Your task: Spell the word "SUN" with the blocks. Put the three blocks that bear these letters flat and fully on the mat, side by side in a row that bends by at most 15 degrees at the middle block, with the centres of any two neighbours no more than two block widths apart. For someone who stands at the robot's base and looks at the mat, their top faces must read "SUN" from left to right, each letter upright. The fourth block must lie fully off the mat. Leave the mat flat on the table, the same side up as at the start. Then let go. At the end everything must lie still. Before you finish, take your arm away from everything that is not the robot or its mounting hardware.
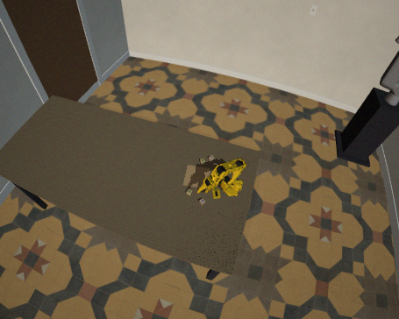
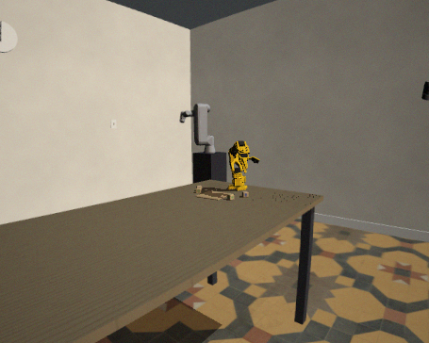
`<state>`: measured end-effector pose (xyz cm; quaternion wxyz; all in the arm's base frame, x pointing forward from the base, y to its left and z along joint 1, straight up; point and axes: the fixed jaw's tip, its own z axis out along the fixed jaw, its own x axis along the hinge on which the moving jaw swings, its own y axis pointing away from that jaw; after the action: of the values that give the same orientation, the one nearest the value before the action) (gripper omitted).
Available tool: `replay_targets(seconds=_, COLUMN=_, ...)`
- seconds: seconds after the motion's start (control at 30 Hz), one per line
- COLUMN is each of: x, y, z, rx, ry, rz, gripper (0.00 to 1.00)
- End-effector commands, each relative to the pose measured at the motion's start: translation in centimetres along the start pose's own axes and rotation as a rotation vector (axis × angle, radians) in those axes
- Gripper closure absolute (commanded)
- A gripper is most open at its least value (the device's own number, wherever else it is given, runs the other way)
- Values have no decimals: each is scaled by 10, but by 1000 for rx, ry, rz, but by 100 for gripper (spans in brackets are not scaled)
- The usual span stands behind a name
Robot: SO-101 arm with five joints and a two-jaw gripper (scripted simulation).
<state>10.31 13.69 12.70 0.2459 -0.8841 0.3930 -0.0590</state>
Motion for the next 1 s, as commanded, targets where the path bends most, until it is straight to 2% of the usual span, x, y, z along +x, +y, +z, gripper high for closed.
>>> replay_targets(seconds=0.0, x=0, y=-7, z=-6, rx=59, ry=-8, rz=-46, gripper=68)
replay_targets(seconds=0.27, x=1, y=-7, z=-5, rx=60, ry=-5, rz=-127, gripper=68)
replay_targets(seconds=0.7, x=1, y=-6, z=-4, rx=50, ry=-4, rz=-139, gripper=68)
replay_targets(seconds=0.83, x=2, y=-3, z=3, rx=-1, ry=2, rz=-138, gripper=68)
replay_targets(seconds=0.97, x=3, y=4, z=15, rx=-98, ry=13, rz=-138, gripper=68)
